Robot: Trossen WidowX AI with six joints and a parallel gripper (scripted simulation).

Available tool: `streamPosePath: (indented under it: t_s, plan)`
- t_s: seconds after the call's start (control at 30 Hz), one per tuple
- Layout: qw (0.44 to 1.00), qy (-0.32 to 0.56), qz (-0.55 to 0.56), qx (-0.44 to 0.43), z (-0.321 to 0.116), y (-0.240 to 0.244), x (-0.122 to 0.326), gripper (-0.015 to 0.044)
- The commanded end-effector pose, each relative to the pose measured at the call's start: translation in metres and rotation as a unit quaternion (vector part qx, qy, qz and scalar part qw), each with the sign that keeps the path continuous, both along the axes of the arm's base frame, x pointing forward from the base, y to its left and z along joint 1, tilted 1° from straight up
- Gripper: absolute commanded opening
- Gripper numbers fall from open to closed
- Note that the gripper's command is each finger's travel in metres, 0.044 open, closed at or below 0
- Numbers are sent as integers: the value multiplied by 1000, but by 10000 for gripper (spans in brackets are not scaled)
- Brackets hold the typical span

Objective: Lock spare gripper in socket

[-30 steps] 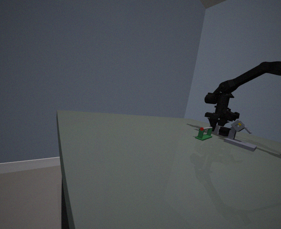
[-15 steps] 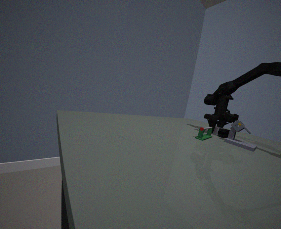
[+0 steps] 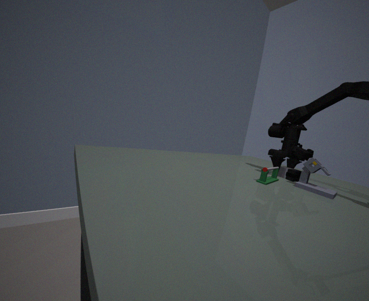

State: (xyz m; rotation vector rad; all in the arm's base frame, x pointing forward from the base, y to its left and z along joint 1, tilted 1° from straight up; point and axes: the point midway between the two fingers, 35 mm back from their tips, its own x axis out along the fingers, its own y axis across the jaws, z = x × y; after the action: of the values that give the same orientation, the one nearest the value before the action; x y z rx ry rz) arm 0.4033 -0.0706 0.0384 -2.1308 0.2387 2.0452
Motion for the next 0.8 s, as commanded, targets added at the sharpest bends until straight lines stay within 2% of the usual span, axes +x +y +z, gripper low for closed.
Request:
streamPosePath:
  t_s: [0.0, 0.77]
  plan:
    - [1000, -3, 0, -1, 10, 0, 0, 440]
    - [1000, 23, 0, 4, 52, 1, -9, 440]
